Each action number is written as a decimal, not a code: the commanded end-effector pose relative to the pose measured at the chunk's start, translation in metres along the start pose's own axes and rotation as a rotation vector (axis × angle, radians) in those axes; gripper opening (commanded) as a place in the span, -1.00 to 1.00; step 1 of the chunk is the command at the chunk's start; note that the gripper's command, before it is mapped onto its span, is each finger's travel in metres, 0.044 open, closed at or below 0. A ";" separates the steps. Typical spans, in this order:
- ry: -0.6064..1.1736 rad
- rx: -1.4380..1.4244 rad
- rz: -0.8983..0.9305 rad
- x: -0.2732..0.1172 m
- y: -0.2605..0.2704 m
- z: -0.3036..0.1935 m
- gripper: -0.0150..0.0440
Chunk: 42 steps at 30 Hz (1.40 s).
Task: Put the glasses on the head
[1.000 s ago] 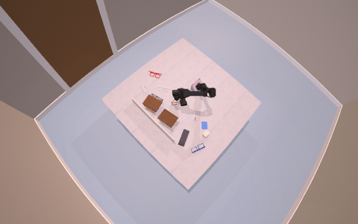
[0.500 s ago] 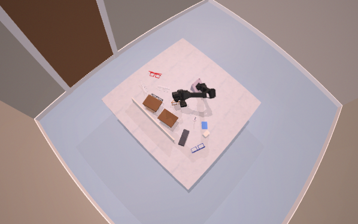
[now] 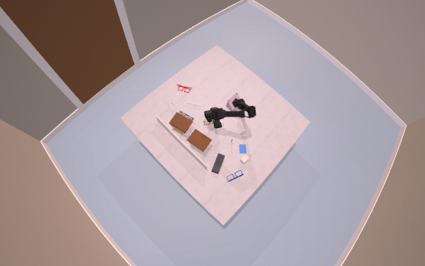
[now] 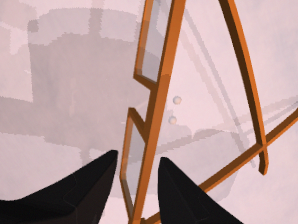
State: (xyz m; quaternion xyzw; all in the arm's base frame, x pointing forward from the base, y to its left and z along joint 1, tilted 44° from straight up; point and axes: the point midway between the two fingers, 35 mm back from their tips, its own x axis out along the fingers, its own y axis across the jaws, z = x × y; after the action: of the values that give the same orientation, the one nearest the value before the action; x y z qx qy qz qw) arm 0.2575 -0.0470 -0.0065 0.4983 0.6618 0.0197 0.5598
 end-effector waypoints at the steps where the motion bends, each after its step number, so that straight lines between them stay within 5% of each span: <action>1: 0.001 0.006 0.004 0.002 -0.001 0.000 -0.08; 30: 0.000 0.005 0.001 0.000 -0.002 0.000 -0.49; 42: -0.003 0.007 -0.003 -0.055 -0.002 0.006 -0.49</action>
State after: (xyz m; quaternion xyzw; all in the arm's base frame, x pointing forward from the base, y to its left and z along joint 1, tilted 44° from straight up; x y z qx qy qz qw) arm 0.2556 -0.0740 0.0158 0.5023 0.6630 0.0161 0.5548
